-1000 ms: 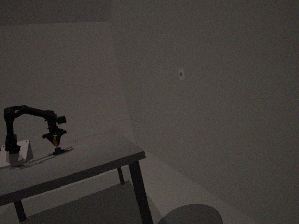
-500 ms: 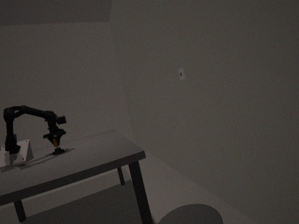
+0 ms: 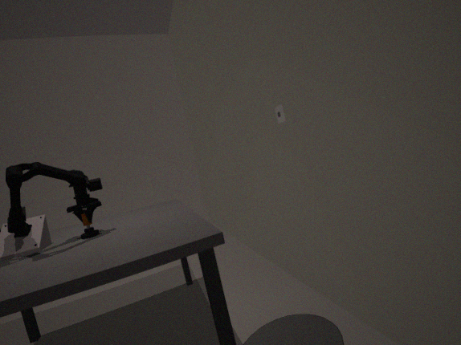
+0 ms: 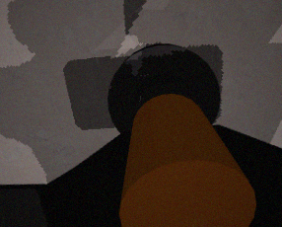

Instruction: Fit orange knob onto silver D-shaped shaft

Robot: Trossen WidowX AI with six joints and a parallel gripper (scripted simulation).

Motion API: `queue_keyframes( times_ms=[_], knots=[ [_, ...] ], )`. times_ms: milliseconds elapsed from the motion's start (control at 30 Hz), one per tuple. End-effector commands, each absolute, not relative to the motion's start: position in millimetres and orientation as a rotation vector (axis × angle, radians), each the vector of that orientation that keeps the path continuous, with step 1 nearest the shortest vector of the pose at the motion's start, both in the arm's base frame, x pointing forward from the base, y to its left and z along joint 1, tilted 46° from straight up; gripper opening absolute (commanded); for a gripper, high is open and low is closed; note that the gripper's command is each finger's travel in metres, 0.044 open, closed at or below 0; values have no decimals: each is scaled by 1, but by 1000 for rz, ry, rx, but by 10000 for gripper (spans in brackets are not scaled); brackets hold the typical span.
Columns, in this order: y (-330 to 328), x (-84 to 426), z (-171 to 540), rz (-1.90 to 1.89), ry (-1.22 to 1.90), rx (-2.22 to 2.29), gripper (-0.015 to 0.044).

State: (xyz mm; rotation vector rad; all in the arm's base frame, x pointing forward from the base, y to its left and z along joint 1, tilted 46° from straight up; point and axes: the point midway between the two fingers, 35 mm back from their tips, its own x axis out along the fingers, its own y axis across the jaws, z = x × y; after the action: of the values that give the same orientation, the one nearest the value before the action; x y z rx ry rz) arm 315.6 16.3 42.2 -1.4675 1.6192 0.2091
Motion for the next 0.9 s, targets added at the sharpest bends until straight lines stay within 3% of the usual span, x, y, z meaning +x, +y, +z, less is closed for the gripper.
queue_keyframes(
  times_ms=[0, 867],
  knots=[
    [18, 316, 44, 151, 1606, -1413, 0],
    [16, 317, 41, 49, 1588, -1317, 0]
  ],
)
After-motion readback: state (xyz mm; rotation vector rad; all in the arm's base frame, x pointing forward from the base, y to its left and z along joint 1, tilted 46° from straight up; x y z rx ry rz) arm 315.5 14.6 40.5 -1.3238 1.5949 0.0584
